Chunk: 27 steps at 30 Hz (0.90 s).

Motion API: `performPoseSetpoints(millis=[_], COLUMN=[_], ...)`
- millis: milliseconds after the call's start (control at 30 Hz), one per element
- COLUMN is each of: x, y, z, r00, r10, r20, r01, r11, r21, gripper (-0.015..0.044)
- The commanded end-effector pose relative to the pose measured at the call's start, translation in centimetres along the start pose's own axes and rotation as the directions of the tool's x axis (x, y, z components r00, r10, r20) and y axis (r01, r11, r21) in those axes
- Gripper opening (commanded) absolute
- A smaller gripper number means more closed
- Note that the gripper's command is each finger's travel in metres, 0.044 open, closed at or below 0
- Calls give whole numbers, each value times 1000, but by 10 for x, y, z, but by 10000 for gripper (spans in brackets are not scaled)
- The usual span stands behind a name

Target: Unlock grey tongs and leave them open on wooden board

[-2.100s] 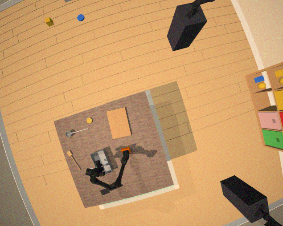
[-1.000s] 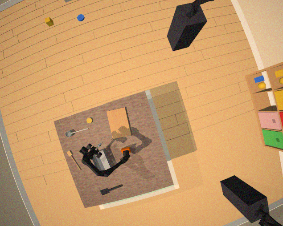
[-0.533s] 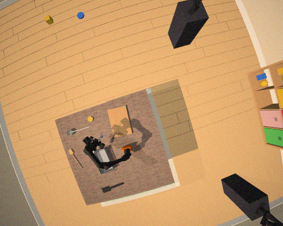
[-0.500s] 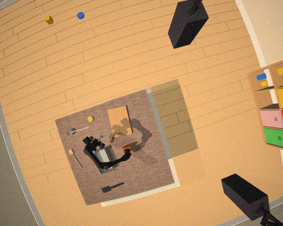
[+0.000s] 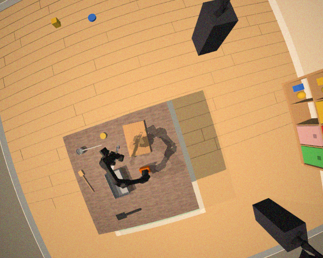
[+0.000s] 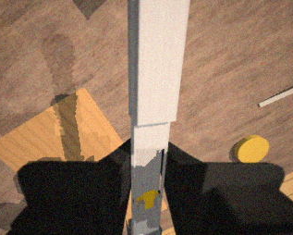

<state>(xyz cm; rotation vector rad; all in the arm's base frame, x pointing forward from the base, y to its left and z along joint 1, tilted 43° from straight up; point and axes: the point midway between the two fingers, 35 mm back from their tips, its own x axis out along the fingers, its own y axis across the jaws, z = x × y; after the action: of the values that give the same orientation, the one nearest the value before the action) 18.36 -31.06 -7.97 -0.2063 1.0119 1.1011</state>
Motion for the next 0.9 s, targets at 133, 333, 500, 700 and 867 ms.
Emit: performPoseSetpoints(millis=[133, 333, 500, 700, 867], x=[-8, -7, -4, 4, 9], y=[26, 52, 76, 108, 128], z=[-62, -104, -135, -170, -188], r00=[1000, 1000, 1000, 1000, 1000], r10=[-11, -7, 0, 9, 15], r20=[-17, -19, -17, -9, -1], r01=[8, 2, -5, -12, -13], r11=[990, 968, 941, 898, 868], r21=[-142, -251, -338, -440, -497], gripper=[-150, -150, -150, -150, -150])
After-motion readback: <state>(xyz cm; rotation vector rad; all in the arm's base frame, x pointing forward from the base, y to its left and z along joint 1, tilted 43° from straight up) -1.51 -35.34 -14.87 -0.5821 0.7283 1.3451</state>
